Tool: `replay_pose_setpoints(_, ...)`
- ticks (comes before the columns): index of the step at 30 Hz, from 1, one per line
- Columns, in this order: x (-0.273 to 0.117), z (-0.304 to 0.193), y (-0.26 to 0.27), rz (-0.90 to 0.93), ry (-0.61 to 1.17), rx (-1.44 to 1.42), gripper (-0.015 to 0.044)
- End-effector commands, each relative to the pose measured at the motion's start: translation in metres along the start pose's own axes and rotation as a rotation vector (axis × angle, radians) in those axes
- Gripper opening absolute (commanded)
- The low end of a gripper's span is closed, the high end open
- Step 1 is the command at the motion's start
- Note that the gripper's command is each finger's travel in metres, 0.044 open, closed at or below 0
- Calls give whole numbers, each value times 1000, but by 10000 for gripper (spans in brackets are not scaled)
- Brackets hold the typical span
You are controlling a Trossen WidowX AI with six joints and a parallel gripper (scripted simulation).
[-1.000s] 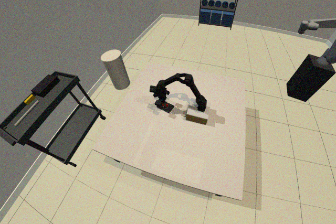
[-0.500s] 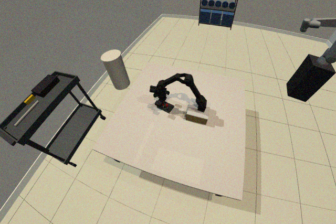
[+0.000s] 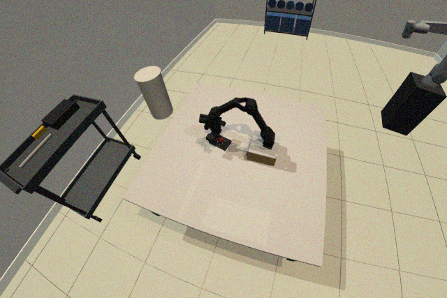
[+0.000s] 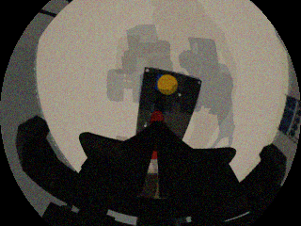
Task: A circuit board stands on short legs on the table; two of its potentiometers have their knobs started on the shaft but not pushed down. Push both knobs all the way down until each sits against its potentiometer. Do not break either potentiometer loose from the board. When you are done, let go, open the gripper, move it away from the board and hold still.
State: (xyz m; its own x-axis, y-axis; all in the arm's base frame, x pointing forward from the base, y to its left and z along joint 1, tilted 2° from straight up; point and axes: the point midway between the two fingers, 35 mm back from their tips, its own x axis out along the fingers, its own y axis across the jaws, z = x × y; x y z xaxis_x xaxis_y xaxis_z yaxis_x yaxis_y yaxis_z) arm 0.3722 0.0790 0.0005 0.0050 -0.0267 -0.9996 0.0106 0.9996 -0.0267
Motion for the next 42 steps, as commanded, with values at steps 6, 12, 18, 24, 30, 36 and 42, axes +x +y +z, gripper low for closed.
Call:
replay_pose_setpoints(6, 1, 0, 1, 5, 0, -4, 0)
replay_pose_setpoints(12, 4, 0, 1, 5, 0, -4, 0)
replay_pose_setpoints(18, 4, 0, 1, 5, 0, -4, 0)
replay_pose_setpoints(24, 4, 0, 1, 5, 0, -4, 0)
replay_pose_setpoints(30, 6, 0, 1, 5, 0, -4, 0)
replay_pose_setpoints(36, 6, 0, 1, 5, 0, -4, 0)
replay_pose_setpoints(42, 9, 0, 1, 5, 0, -4, 0)
